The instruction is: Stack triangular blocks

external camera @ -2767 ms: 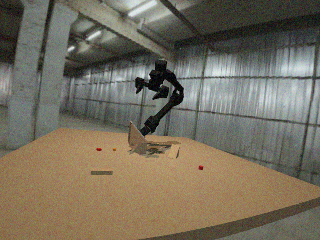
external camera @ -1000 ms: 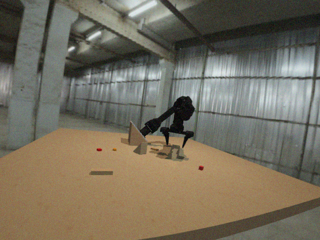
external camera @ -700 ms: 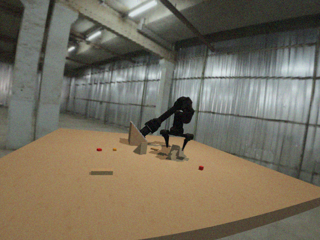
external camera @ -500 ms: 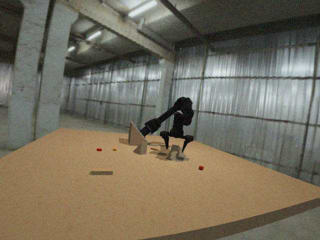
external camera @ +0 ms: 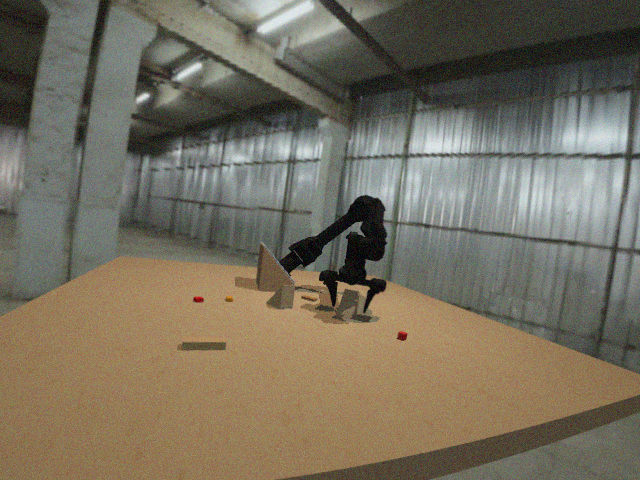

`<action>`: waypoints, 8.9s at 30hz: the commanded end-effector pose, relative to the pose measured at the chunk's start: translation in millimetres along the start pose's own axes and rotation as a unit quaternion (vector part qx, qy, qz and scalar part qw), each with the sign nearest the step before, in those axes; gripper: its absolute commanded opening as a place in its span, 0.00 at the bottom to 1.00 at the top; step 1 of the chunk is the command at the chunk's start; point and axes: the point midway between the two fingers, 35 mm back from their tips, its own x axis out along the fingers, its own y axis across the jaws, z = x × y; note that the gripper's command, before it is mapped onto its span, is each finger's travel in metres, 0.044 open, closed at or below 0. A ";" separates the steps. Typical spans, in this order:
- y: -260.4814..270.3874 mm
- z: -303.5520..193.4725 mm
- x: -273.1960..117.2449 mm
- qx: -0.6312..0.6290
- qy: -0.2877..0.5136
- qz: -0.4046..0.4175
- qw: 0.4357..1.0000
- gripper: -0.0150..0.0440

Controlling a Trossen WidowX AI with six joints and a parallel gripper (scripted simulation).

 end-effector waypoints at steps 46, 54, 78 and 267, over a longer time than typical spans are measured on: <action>-2.2 -0.3 -21.3 -0.032 0.000 0.000 0.999 0.25; -2.1 -0.3 -21.3 -0.142 0.000 0.000 0.990 0.25; -1.9 -0.4 -21.3 -0.440 0.000 0.003 0.898 0.25; -13.9 27.2 -29.3 -0.952 -0.060 0.180 0.240 1.00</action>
